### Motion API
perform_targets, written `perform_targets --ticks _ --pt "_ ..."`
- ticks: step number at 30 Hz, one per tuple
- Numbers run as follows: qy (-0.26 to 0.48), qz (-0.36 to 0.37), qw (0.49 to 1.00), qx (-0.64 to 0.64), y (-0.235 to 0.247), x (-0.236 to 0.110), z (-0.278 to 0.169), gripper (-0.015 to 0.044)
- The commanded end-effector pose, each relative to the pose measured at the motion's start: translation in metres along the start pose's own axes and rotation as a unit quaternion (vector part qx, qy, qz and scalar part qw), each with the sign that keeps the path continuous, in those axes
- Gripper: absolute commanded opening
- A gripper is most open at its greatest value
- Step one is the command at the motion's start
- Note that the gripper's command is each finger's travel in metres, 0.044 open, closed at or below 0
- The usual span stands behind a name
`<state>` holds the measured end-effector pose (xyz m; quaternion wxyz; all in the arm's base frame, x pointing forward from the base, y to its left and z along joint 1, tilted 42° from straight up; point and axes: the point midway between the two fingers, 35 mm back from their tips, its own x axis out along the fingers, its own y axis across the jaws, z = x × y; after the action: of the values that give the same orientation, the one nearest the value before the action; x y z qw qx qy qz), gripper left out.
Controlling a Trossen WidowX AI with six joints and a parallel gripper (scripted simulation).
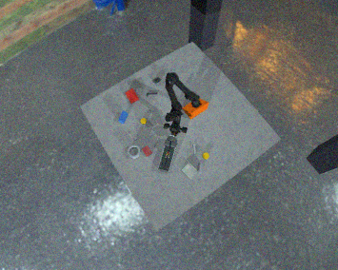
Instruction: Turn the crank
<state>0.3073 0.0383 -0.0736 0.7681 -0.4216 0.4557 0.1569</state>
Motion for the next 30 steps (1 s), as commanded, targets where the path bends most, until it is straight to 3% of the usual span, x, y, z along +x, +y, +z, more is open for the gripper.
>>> perform_targets --ticks 1,30 --pt "0.004 -0.011 1.000 0.005 -0.0093 0.0008 -0.0009 0.0000" --pt "0.004 -0.011 1.000 0.005 -0.0157 -0.0009 0.0004 0.0000"
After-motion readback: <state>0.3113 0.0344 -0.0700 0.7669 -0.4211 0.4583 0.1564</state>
